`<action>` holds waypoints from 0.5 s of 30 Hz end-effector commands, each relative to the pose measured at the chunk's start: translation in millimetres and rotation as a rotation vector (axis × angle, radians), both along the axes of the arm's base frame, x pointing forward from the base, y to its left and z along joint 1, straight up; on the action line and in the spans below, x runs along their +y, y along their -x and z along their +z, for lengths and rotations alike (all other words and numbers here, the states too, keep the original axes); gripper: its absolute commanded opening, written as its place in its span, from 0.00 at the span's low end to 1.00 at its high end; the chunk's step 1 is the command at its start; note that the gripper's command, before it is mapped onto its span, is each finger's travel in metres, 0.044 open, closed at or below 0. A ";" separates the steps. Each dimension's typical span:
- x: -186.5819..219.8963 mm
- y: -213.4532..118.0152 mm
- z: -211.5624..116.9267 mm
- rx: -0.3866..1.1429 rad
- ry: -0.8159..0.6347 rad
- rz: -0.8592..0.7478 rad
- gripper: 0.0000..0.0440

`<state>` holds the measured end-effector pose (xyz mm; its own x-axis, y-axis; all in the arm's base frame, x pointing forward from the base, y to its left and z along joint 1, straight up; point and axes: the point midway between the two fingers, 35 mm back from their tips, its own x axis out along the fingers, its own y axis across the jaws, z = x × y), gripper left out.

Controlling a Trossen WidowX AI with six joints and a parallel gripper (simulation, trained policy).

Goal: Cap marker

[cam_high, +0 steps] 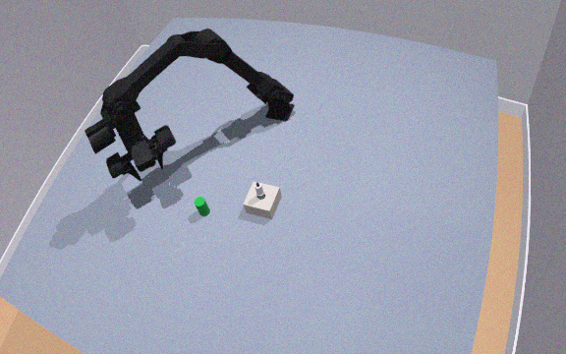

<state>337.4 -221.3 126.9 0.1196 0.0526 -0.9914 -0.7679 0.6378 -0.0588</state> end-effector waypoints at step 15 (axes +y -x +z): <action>32.3 -20.0 -9.2 0.076 0.010 0.023 0.70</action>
